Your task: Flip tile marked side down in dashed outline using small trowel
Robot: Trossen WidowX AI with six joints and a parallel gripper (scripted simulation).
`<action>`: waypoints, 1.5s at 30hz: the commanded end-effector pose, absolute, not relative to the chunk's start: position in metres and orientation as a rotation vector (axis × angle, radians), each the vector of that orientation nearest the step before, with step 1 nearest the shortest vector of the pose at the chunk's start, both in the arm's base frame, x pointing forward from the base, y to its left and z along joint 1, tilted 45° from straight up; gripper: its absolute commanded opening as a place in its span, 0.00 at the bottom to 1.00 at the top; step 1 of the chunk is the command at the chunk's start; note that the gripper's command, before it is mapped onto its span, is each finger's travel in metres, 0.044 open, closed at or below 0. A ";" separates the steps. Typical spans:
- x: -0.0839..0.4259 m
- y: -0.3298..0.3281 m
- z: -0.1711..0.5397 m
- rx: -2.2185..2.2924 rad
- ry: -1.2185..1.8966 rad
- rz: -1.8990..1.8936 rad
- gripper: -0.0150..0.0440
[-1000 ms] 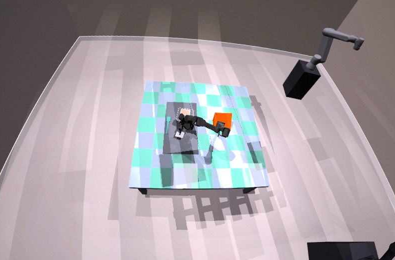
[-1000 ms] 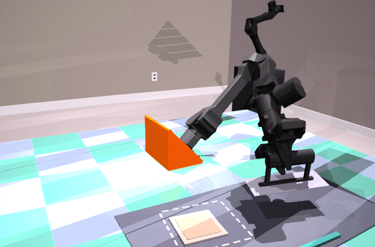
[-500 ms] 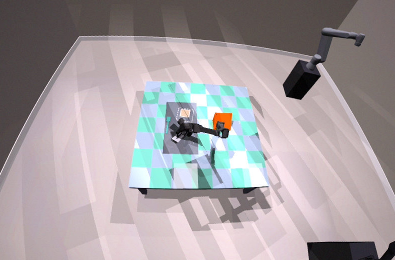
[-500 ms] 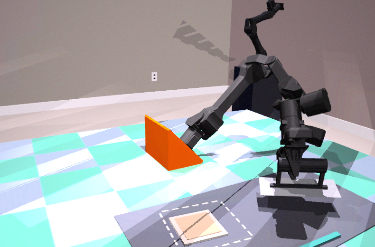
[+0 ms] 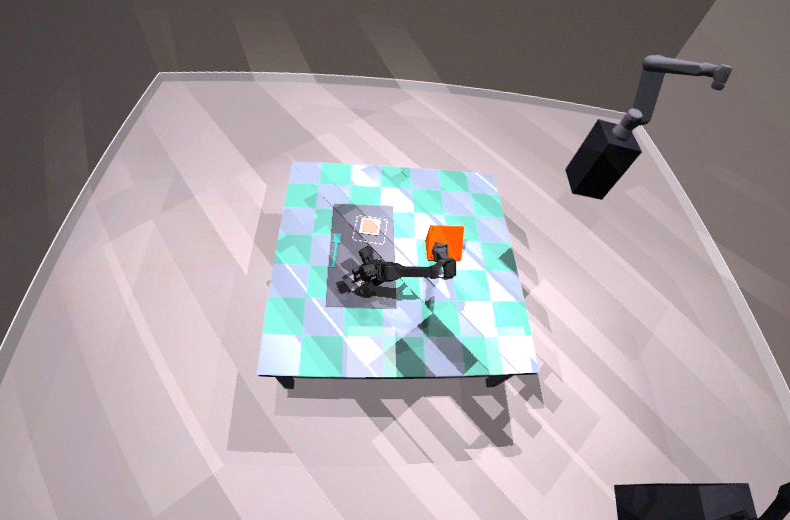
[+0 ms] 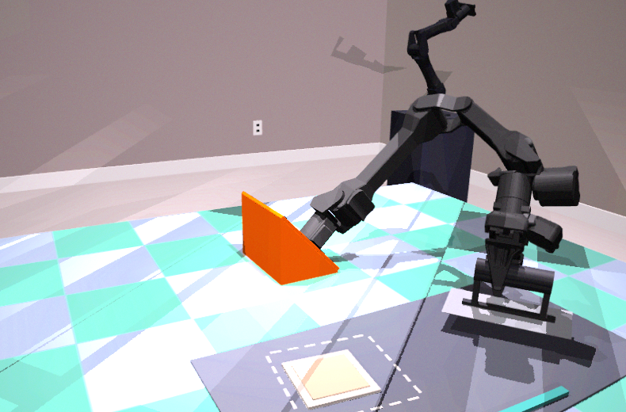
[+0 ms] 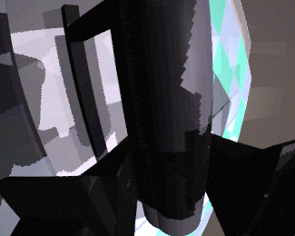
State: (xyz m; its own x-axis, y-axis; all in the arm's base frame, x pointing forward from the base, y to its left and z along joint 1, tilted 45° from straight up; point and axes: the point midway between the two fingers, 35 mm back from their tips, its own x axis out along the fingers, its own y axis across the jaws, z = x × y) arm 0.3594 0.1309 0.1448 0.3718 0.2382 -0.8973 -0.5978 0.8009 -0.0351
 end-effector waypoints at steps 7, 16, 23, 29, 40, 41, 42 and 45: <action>0.337 0.147 0.171 -0.376 1.184 0.375 0.25; 0.327 0.151 0.180 -0.379 1.213 0.316 0.25; 0.327 0.155 0.176 -0.379 1.213 0.317 0.25; 0.326 0.162 0.170 -0.378 1.213 0.317 0.25; 0.323 0.174 0.157 -0.377 1.212 0.319 0.25; 0.323 0.176 0.156 -0.377 1.212 0.319 0.25; 0.323 0.177 0.155 -0.377 1.212 0.319 0.25; 0.322 0.177 0.155 -0.377 1.212 0.319 0.30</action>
